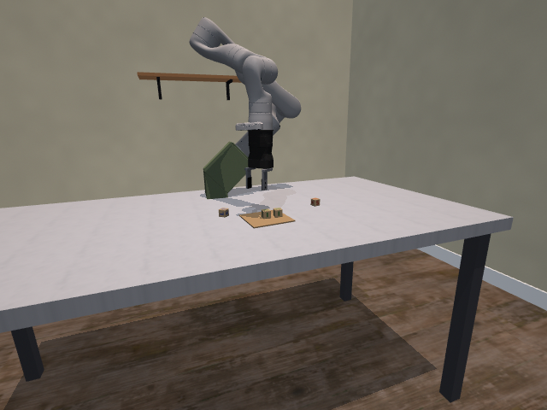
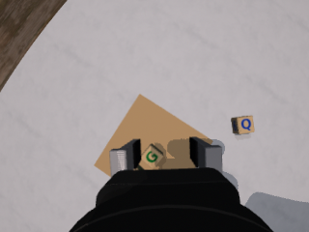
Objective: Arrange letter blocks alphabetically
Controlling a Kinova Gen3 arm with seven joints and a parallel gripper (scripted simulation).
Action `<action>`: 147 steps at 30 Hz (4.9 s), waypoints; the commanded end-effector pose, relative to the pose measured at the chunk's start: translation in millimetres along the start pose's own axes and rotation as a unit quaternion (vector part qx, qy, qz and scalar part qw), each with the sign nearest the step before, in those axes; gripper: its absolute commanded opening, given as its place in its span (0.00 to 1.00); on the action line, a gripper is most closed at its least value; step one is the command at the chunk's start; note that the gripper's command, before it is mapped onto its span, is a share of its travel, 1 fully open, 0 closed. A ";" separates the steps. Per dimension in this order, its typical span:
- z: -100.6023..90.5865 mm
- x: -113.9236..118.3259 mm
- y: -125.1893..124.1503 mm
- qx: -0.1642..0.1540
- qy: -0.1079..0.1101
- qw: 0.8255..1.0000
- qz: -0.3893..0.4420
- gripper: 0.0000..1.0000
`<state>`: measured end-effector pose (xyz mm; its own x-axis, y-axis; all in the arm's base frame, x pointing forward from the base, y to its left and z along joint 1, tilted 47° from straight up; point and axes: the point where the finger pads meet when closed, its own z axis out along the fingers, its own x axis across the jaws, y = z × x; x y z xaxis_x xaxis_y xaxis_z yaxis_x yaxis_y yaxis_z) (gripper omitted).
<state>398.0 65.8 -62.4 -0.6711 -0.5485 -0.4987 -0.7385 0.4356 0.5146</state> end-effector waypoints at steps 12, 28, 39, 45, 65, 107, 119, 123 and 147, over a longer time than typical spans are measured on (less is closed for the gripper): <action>-0.7 23.5 -15.4 0.001 -0.006 0.988 -0.155 1.00; 2.3 53.4 -24.7 0.002 -0.005 0.932 -0.362 1.00; 5.6 72.2 -26.0 0.001 -0.006 0.878 -0.479 1.00; 8.1 83.9 -25.4 0.000 -0.007 0.838 -0.545 1.00; 15.0 111.0 -21.0 -0.002 -0.011 0.731 -0.682 1.00; 18.7 123.9 -17.7 -0.002 -0.014 0.674 -0.739 1.00; 23.5 123.9 -17.6 -0.002 -0.014 0.674 -0.739 1.00; 25.4 123.9 -17.6 -0.002 -0.014 0.674 -0.739 1.00; 58.6 123.5 -17.2 -0.002 -0.014 0.674 -0.739 1.00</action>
<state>324.2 29.4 -172.7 0.7956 -0.3696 -0.4800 -0.6016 -0.5749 -0.5545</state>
